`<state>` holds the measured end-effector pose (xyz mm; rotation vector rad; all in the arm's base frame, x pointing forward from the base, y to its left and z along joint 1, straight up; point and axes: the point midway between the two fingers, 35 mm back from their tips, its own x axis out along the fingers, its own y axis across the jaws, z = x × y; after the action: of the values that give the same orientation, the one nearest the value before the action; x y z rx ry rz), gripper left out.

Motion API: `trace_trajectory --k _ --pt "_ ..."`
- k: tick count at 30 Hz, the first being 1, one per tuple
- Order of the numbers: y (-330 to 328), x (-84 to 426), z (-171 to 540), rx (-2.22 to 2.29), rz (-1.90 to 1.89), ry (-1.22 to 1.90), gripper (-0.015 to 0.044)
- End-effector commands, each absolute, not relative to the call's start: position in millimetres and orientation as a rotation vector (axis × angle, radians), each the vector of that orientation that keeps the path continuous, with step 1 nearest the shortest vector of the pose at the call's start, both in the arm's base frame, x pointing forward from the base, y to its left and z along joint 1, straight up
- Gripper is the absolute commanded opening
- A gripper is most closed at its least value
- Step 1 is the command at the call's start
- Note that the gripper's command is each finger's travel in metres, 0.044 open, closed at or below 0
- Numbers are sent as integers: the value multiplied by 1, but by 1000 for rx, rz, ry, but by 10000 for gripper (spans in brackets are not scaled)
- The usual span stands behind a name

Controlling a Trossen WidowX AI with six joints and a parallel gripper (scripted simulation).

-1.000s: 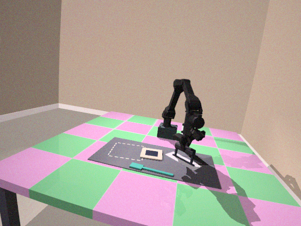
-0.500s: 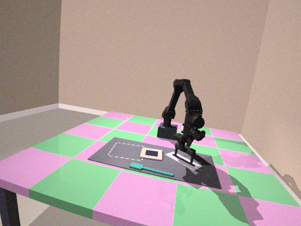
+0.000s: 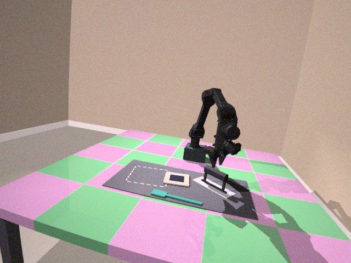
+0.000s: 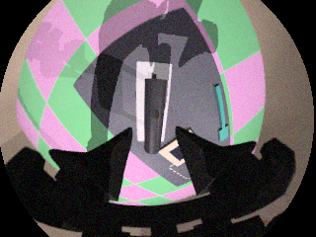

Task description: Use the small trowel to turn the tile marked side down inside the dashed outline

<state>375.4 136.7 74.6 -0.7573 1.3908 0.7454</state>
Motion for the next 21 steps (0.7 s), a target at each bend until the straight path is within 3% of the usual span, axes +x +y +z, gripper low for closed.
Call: trace_trajectory --k 1,21 --pt "136 374 80 -763 752 1395 270" --pt "136 374 80 -284 291 1514 270"
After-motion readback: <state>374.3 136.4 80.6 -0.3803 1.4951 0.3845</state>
